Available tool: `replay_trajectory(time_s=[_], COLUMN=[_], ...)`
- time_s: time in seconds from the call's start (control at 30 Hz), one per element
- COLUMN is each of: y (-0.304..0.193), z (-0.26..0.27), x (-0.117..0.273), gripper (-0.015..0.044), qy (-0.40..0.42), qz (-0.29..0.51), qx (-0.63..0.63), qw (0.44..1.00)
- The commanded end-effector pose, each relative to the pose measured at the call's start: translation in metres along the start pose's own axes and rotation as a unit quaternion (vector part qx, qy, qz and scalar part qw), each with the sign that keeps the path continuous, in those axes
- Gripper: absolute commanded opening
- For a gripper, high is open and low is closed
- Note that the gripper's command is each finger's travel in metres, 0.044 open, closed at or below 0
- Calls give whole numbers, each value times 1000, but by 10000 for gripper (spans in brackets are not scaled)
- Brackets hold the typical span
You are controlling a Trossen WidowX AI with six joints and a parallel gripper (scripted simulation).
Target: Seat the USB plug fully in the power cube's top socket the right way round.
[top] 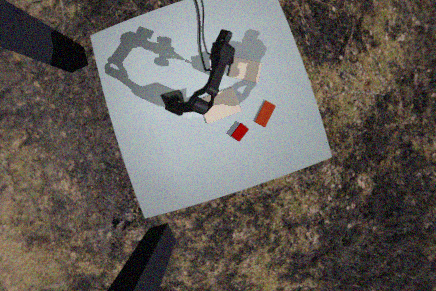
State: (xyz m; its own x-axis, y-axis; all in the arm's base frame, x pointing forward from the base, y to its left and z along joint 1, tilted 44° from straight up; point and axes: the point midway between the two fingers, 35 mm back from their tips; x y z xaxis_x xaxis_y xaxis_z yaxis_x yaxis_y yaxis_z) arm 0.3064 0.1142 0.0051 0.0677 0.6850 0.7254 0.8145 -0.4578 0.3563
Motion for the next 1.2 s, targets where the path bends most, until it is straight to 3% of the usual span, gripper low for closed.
replay_trajectory(time_s=[0.0, 0.57, 1.17], y=[0, 0, 0], z=[0, 0, 0], x=[0, 0, 0], gripper=[0, 0, 0], qy=[1, 1, 1], qz=[0, 0, 0], qx=[42, 262, 480], qw=[999, 965, 877])
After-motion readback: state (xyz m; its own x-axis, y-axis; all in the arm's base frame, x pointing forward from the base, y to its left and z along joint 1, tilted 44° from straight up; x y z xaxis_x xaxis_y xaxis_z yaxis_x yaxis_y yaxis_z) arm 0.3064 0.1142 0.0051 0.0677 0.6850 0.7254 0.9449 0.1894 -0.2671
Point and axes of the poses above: the point midway between the two fingers, 35 mm back from their tips, its own x axis back along the fingers, its own z axis across the jaws, y = z × x, and after that the axes turned 10 degrees about -x, right-handed
